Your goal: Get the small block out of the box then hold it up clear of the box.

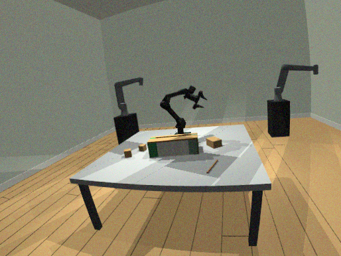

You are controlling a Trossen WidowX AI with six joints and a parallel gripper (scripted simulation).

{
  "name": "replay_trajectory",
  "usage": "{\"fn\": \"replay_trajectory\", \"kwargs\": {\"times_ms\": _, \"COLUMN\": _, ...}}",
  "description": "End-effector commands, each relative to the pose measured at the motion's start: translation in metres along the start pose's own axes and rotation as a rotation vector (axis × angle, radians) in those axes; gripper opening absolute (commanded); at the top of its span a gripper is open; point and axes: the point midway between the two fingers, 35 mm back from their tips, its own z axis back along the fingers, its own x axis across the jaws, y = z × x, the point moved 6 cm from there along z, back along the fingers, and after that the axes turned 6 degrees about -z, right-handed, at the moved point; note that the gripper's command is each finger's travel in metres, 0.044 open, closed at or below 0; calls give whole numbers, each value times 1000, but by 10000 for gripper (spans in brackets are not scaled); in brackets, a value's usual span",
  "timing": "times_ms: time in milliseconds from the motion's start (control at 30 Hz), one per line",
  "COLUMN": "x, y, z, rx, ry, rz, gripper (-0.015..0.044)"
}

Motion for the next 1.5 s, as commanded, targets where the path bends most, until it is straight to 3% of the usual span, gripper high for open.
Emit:
{"fn": "replay_trajectory", "kwargs": {"times_ms": 0, "x": 0, "y": 1, "z": -1, "rx": 8, "ry": -1, "rz": 0, "gripper": 400}}
{"fn": "replay_trajectory", "kwargs": {"times_ms": 333, "x": -26, "y": 58, "z": -61, "rx": 418, "ry": -111, "rz": -47, "gripper": 400}}
{"fn": "replay_trajectory", "kwargs": {"times_ms": 733, "x": -41, "y": 183, "z": -98, "rx": 859, "ry": -387, "rz": -230, "gripper": 400}}
{"fn": "replay_trajectory", "kwargs": {"times_ms": 1000, "x": -31, "y": 280, "z": -84, "rx": 1056, "ry": -607, "rz": -466, "gripper": 400}}
{"fn": "replay_trajectory", "kwargs": {"times_ms": 1267, "x": 3, "y": 368, "z": -38, "rx": 1148, "ry": -809, "rz": -792, "gripper": 400}}
{"fn": "replay_trajectory", "kwargs": {"times_ms": 1467, "x": 24, "y": 399, "z": -10, "rx": 1152, "ry": -878, "rz": -956, "gripper": 400}}
